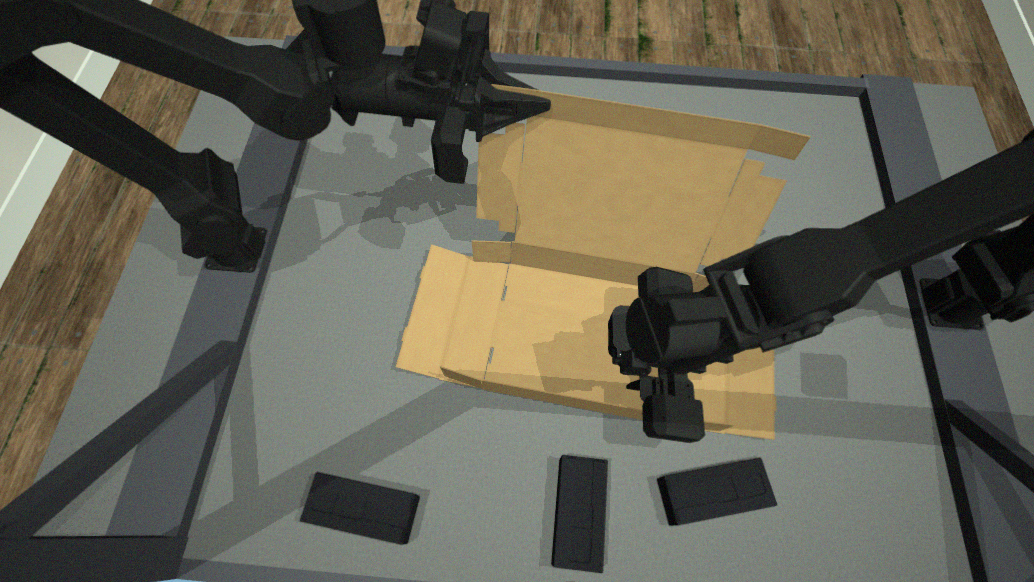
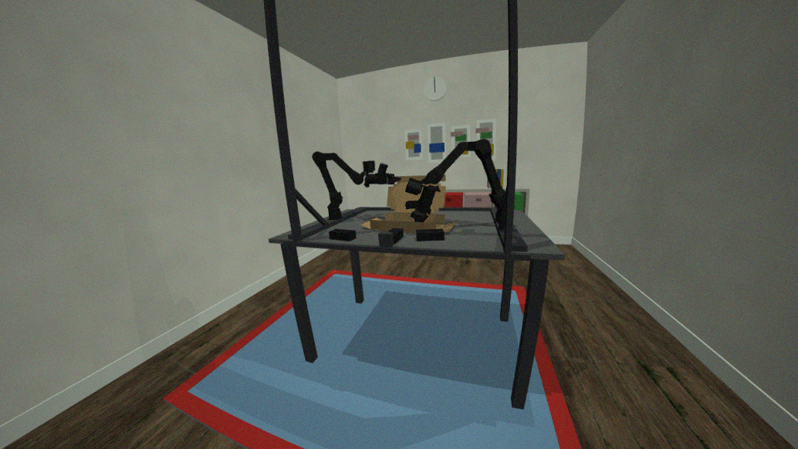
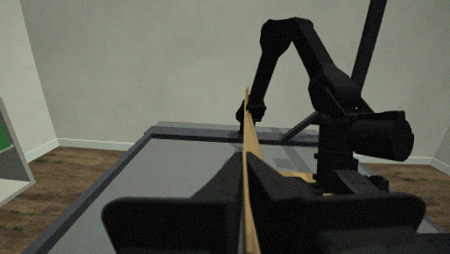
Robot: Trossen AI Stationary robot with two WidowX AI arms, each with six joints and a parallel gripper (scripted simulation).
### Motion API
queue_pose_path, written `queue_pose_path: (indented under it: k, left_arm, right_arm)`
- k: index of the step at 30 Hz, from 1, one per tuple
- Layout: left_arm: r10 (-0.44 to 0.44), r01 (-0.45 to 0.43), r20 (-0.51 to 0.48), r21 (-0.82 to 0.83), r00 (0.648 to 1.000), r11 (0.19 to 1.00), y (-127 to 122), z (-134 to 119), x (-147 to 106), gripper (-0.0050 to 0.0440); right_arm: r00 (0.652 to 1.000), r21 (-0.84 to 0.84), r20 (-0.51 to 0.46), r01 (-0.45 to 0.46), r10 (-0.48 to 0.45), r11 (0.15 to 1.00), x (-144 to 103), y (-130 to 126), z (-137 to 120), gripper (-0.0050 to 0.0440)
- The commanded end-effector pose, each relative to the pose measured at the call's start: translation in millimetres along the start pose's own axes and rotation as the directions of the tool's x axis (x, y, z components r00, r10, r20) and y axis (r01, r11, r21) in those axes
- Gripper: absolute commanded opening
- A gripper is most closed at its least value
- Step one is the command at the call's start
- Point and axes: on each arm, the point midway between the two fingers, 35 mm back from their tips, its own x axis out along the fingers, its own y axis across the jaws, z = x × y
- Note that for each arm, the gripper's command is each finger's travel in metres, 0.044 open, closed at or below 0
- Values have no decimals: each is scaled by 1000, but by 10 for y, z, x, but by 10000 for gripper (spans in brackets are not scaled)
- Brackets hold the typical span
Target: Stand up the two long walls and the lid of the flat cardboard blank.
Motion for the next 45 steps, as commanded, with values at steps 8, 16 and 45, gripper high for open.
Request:
queue_pose_path:
  k: [8,16,45]
  left_arm:
    - [-1,-2,34,78,999,997,-185,123,-14,0]
    - [-1,-3,37,114,999,993,-318,135,-26,0]
    - [-5,-12,54,320,999,947,-651,66,-82,276]
  right_arm:
    - [994,-1,-107,19,-19,1000,231,-54,-305,196]
    - [994,-1,-107,19,-19,1000,231,-58,-304,196]
    - [994,-2,-106,15,-15,1000,208,-76,-255,196]
